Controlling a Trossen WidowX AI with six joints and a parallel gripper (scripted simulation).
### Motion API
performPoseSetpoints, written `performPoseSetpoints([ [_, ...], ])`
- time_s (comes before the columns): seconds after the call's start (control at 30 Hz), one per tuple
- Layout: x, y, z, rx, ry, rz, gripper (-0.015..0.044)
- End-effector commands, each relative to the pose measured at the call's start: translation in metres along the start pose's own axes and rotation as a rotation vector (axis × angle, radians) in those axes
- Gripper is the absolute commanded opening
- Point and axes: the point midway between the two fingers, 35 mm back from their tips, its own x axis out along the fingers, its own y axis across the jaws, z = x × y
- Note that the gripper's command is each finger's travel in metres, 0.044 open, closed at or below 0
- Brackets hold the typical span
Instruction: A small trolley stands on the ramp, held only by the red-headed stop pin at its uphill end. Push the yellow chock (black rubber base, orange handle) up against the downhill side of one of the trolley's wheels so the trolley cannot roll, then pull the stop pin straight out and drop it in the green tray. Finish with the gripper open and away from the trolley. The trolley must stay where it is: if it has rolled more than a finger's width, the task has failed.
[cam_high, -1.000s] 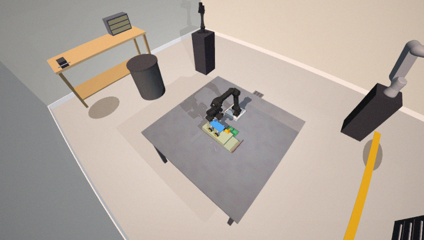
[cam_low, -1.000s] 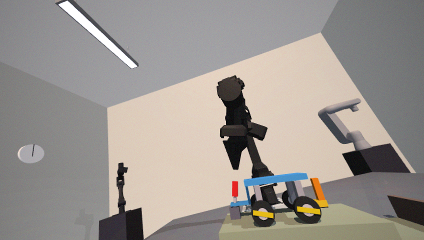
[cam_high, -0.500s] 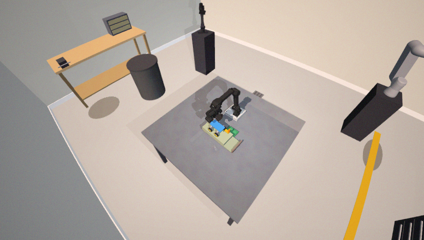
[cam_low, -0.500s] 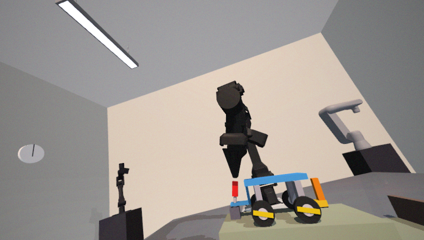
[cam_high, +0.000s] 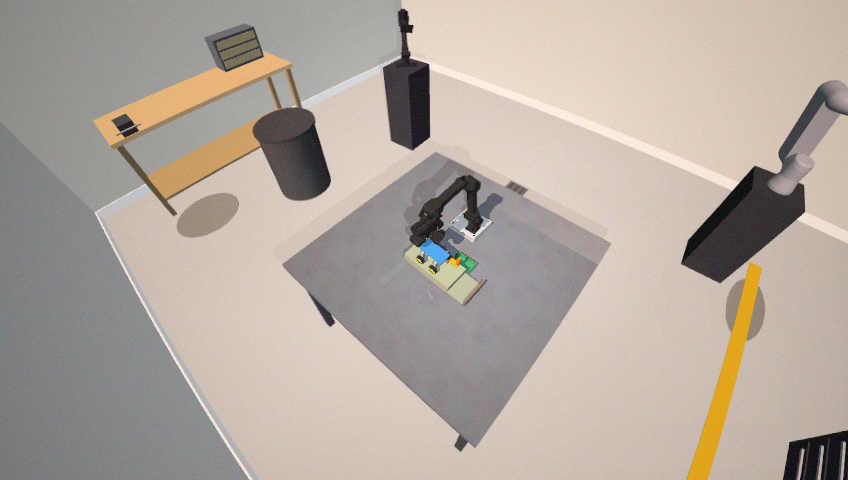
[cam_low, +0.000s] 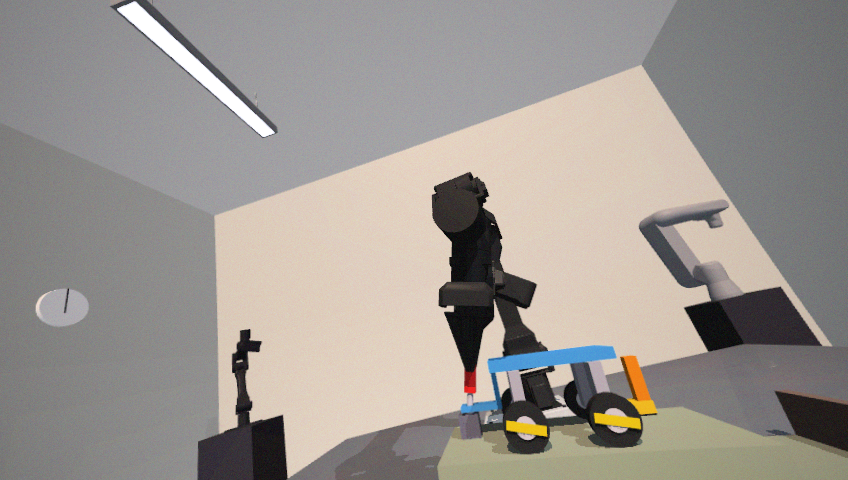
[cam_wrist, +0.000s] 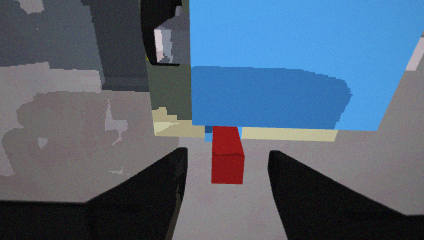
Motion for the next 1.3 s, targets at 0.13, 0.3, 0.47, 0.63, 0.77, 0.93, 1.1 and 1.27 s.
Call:
performPoseSetpoints([
  [0.13, 0.011, 0.0, 0.0, -0.003, 0.005, -0.001, 0.019],
  [0.3, 0.019, 0.0, -0.001, -0.003, 0.005, -0.001, 0.019],
  [0.47, 0.026, 0.0, -0.001, -0.003, 0.005, -0.001, 0.019],
  [0.63, 0.031, 0.001, -0.001, -0.003, 0.005, -0.001, 0.019],
  [0.77, 0.028, 0.0, -0.001, 0.001, 0.001, -0.002, 0.0085],
  [0.93, 0.028, 0.0, -0.001, 0.001, 0.001, -0.002, 0.0032],
  [1.1, 0.028, 0.0, -0.001, 0.001, 0.001, -0.002, 0.0],
  [1.27, 0.025, 0.001, -0.001, -0.001, 0.003, -0.001, 0.0],
])
